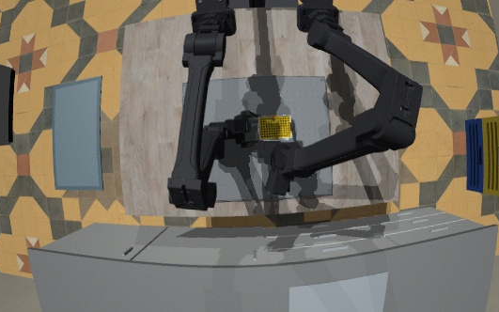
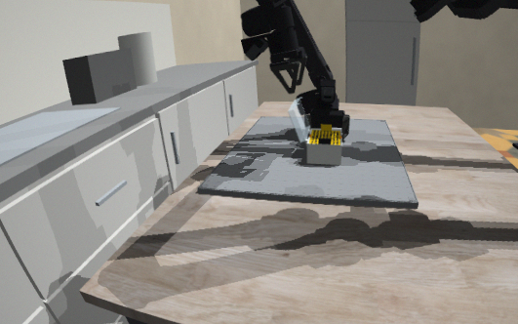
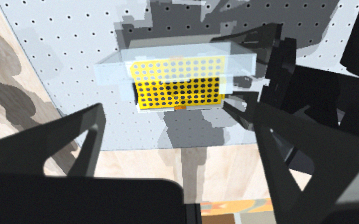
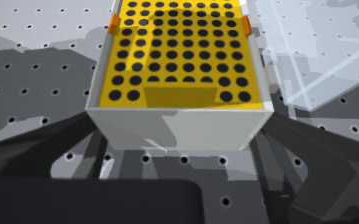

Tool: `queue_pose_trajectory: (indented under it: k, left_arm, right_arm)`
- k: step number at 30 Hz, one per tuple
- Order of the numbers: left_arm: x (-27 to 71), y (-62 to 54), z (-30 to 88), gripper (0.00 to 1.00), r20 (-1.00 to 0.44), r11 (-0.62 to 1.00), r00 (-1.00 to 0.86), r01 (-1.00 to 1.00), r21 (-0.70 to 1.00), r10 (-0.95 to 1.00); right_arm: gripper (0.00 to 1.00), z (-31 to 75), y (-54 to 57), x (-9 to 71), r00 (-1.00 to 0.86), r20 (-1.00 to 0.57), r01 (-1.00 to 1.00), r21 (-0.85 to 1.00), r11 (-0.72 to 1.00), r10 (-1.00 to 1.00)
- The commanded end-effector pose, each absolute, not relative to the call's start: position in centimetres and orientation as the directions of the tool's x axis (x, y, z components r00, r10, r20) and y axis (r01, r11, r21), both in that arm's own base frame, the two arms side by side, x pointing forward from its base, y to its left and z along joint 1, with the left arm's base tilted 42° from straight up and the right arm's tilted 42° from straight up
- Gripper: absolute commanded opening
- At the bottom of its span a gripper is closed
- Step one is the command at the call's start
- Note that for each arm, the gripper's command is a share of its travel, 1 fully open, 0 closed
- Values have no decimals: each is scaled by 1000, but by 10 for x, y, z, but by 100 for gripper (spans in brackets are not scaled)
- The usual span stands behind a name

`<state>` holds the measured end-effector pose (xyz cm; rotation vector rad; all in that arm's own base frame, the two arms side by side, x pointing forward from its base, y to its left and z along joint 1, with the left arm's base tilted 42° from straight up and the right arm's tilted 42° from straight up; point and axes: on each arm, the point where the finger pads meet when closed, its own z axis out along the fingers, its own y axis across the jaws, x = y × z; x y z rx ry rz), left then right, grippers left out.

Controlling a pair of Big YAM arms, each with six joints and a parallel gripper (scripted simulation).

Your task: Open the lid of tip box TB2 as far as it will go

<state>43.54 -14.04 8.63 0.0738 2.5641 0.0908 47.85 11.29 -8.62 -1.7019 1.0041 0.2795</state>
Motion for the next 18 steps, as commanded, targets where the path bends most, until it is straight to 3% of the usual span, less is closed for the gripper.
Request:
queue_pose_trajectory:
  k: [1, 8, 18]
  left_arm:
    - [434, -149, 96, 100, -671, 978, -712, 158, 134, 207]
    - [434, -134, 80, 100, -809, 953, -506, 195, 230, 299]
    - [429, -130, 78, 100, -891, 927, -280, 224, 301, 357]
  right_arm:
    - [84, -91, 112, 471, 603, -637, -745, -665, -53, -480]
    - [84, -91, 112, 471, 603, -637, -745, -665, -53, -480]
    - [84, -91, 112, 471, 603, -637, -745, -665, -53, -480]
